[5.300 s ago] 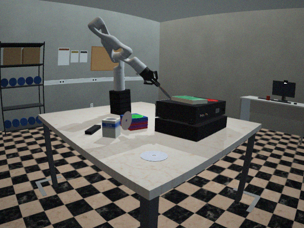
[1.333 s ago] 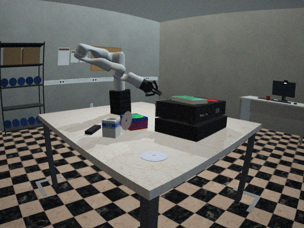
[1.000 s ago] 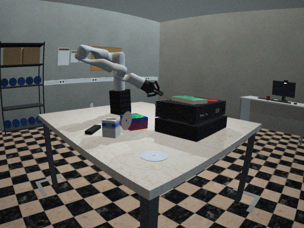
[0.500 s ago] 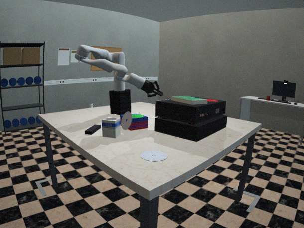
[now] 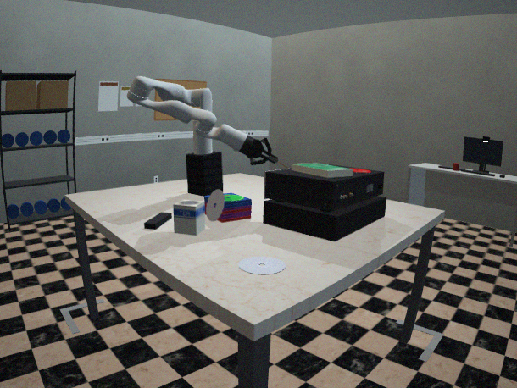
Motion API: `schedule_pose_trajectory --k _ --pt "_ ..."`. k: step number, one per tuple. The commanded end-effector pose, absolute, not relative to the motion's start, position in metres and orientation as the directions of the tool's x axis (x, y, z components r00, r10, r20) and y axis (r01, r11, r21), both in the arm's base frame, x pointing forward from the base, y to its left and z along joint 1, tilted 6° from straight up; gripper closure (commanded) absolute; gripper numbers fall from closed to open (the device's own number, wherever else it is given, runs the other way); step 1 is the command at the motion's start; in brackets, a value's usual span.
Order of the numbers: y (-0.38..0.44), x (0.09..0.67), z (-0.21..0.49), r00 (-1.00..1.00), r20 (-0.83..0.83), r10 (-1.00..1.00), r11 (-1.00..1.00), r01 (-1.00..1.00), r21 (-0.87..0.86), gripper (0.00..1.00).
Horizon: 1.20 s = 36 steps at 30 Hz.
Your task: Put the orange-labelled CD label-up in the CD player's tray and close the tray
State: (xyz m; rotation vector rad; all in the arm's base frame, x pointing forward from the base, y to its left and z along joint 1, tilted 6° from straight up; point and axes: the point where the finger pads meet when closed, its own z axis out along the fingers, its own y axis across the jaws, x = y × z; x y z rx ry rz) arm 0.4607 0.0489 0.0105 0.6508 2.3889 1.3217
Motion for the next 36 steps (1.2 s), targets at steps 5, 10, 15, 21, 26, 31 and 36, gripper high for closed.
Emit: schedule_pose_trajectory --k 5,10,15,21,26,31,36 --pt "0.0489 0.4610 0.0101 -0.840 -0.069 0.538 0.465 0.228 0.856 0.89" --pt "0.0486 0.4611 0.0059 -0.840 -0.069 0.538 0.465 0.228 0.856 0.89" --pt "0.0485 0.4612 0.0044 -0.840 -0.069 0.538 0.465 0.228 0.856 0.89" --pt "0.0485 0.4612 0.0042 -0.840 -0.069 0.538 0.465 0.228 0.856 0.89" --pt "0.0485 0.4612 0.0042 -0.840 -0.069 0.538 0.465 0.228 0.856 0.89" --pt "0.0485 0.4612 0.0042 -0.840 -0.069 0.538 0.465 0.228 0.856 0.89" --pt "0.0485 0.4612 0.0042 -0.840 -0.069 0.538 0.465 0.228 0.856 0.89"
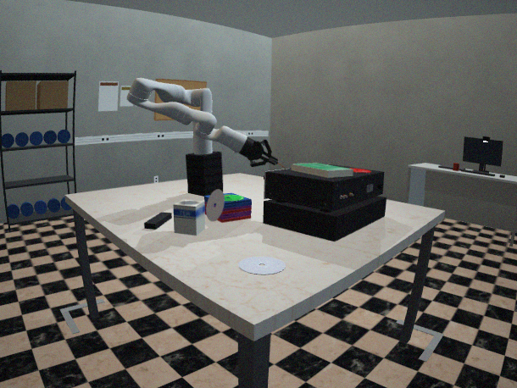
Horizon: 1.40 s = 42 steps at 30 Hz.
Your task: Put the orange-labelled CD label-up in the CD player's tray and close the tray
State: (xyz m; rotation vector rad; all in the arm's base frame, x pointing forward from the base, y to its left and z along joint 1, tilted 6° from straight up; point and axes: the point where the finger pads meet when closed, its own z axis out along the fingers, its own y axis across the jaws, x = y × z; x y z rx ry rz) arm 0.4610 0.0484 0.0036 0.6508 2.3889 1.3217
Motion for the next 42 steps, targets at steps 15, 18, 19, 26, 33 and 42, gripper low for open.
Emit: schedule_pose_trajectory --k 15,18,19,26,33,42 --pt "0.0485 0.4612 0.0042 -0.840 -0.069 0.538 0.465 0.228 0.856 0.89" --pt "0.0485 0.4612 0.0042 -0.840 -0.069 0.538 0.465 0.228 0.856 0.76" --pt "0.0485 0.4612 0.0042 -0.840 -0.069 0.538 0.465 0.228 0.856 0.76" --pt "0.0485 0.4612 0.0042 -0.840 -0.069 0.538 0.465 0.228 0.856 0.76" --pt "0.0485 0.4612 0.0042 -0.840 -0.069 0.538 0.465 0.228 0.856 0.76" --pt "0.0485 0.4612 0.0042 -0.840 -0.069 0.538 0.465 0.228 0.856 0.76"
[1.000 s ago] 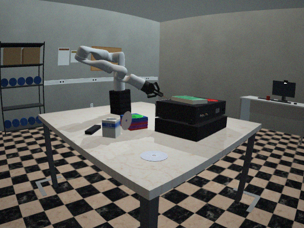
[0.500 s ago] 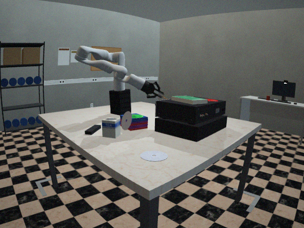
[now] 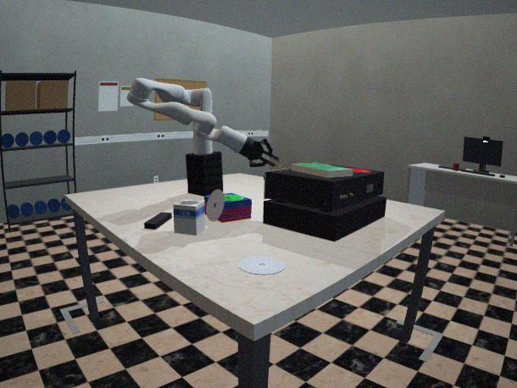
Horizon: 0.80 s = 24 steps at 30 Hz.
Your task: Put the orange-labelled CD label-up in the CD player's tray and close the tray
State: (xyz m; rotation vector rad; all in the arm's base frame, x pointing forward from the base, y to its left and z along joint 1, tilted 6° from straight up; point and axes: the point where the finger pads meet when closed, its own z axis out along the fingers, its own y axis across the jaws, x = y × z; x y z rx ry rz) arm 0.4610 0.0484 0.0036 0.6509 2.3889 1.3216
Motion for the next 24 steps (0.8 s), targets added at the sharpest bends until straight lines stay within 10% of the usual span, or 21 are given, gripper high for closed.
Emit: schedule_pose_trajectory --k 1,24 --pt "0.048 0.461 0.004 -0.840 -0.069 0.538 0.465 0.228 0.856 0.76" --pt "0.042 0.458 -0.009 -0.840 -0.069 0.538 0.465 0.228 0.856 0.76"
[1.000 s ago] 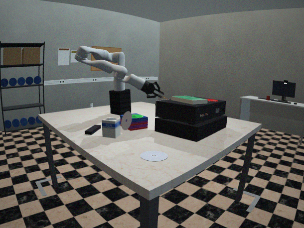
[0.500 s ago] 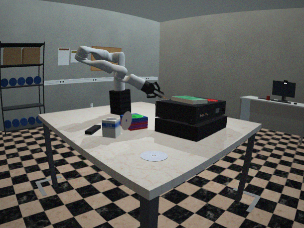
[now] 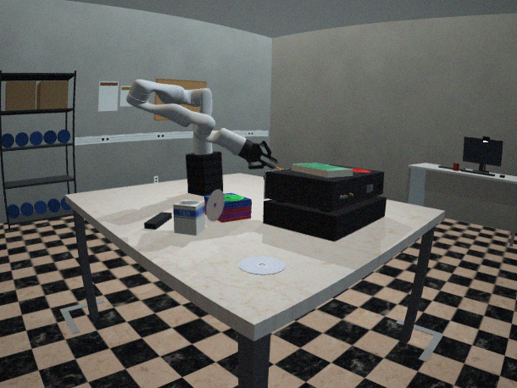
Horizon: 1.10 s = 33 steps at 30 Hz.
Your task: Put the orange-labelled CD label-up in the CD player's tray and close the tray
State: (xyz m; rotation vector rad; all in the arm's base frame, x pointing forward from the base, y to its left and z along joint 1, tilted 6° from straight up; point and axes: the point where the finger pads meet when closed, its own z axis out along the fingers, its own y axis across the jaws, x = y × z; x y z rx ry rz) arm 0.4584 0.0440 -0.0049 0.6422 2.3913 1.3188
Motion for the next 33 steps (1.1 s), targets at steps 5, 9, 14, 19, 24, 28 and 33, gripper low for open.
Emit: schedule_pose_trajectory --k 5,9,14,19,24,28,33 --pt "0.037 0.456 -0.020 -0.840 -0.069 0.538 0.465 0.228 0.856 0.76" --pt "0.035 0.455 -0.029 -0.840 -0.069 0.538 0.465 0.228 0.856 0.76" --pt "0.033 0.455 -0.035 -0.840 -0.069 0.538 0.465 0.228 0.856 0.76" --pt "0.032 0.454 -0.042 -0.840 -0.069 0.538 0.465 0.228 0.856 0.76" --pt "0.031 0.454 -0.045 -0.840 -0.069 0.538 0.465 0.228 0.856 0.76" --pt "0.031 0.454 -0.045 -0.840 -0.069 0.538 0.465 0.228 0.856 0.76" --pt "0.031 0.454 -0.045 -0.840 -0.069 0.538 0.465 0.228 0.856 0.76"
